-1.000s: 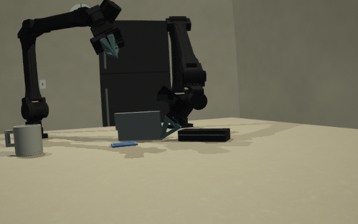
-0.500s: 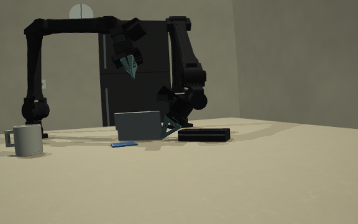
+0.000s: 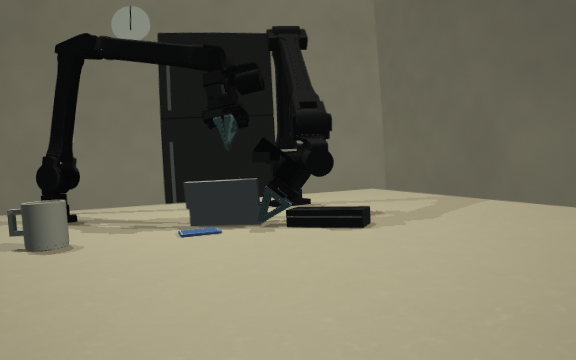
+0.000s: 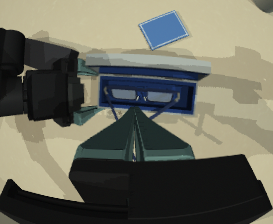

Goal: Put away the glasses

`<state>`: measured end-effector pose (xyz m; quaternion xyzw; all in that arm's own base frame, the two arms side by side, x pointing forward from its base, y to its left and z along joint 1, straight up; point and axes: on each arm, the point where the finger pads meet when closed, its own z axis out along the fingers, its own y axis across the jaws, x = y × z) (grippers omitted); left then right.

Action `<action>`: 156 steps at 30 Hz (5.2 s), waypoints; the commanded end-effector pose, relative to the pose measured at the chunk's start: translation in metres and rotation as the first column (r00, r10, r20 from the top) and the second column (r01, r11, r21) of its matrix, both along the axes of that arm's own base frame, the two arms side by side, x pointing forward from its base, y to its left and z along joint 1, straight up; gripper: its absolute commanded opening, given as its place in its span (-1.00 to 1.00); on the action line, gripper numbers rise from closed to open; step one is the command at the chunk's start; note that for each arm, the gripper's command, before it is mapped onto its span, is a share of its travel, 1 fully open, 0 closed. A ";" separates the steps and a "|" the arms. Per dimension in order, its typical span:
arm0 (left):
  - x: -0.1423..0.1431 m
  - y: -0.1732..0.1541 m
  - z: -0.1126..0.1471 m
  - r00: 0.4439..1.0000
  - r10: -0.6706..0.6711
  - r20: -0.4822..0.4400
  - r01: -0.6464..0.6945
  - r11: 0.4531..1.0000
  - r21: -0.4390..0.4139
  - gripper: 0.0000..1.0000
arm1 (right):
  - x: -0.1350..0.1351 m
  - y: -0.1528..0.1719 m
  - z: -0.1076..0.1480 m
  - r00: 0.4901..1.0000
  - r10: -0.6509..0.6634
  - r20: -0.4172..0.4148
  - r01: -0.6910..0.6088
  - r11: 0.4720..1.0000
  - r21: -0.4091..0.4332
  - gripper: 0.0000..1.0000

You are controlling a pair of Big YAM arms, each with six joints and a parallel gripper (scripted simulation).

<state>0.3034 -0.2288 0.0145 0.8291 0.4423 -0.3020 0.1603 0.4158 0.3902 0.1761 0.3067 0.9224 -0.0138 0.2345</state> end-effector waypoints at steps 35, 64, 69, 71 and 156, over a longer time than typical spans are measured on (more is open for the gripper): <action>0.005 0.003 0.010 1.000 0.017 0.014 -0.016 1.000 -0.004 0.15 | -0.010 0.088 -0.030 0.997 -0.077 -0.013 0.075 0.988 -0.133 -1.00; 0.005 0.003 0.010 1.000 0.017 0.014 -0.016 1.000 -0.004 0.15 | -0.013 0.081 -0.092 0.997 -0.074 -0.020 0.070 0.987 -0.148 -1.00; 0.005 0.003 0.010 1.000 0.017 0.014 -0.016 1.000 -0.004 0.15 | -0.013 0.081 -0.102 0.997 -0.074 -0.020 0.070 0.987 -0.148 -1.00; 0.005 0.003 0.010 1.000 0.017 0.014 -0.016 1.000 -0.004 0.15 | -0.012 0.083 -0.102 0.997 -0.073 -0.017 0.070 0.987 -0.143 -1.00; 0.005 0.003 0.010 1.000 0.017 0.014 -0.017 1.000 -0.005 0.15 | -0.019 0.018 -0.092 0.997 -0.074 0.006 0.074 0.992 -0.103 -1.00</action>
